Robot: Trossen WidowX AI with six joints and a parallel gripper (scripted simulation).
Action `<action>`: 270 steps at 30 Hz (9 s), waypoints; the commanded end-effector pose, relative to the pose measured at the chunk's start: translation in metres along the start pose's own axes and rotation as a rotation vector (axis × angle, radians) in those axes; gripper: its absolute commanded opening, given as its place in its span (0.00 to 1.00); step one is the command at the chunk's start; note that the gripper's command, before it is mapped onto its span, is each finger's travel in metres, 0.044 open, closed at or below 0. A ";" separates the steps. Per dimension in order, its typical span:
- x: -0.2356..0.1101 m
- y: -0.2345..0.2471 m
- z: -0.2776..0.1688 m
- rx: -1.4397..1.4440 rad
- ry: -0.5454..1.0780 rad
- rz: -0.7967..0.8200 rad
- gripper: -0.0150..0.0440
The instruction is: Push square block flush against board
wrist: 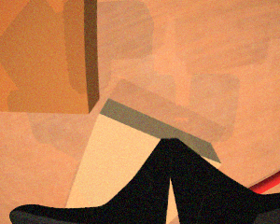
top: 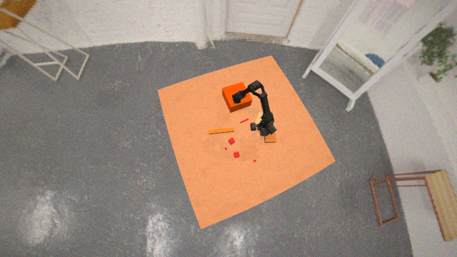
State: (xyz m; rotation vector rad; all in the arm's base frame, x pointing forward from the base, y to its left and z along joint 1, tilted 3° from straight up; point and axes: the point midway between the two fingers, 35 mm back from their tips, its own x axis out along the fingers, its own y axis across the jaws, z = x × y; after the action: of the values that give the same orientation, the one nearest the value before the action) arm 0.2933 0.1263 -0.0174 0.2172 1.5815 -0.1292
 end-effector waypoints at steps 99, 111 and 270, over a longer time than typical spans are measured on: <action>0.055 0.048 -0.191 -2.669 -0.012 0.018 0.25; 0.055 0.042 -0.176 -2.669 -0.011 0.016 0.25; 0.019 0.035 -0.147 -0.480 0.004 0.012 0.25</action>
State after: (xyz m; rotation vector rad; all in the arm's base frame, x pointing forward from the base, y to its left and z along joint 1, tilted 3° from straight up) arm 0.1577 0.1956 -0.0249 -0.2248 1.5470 0.3474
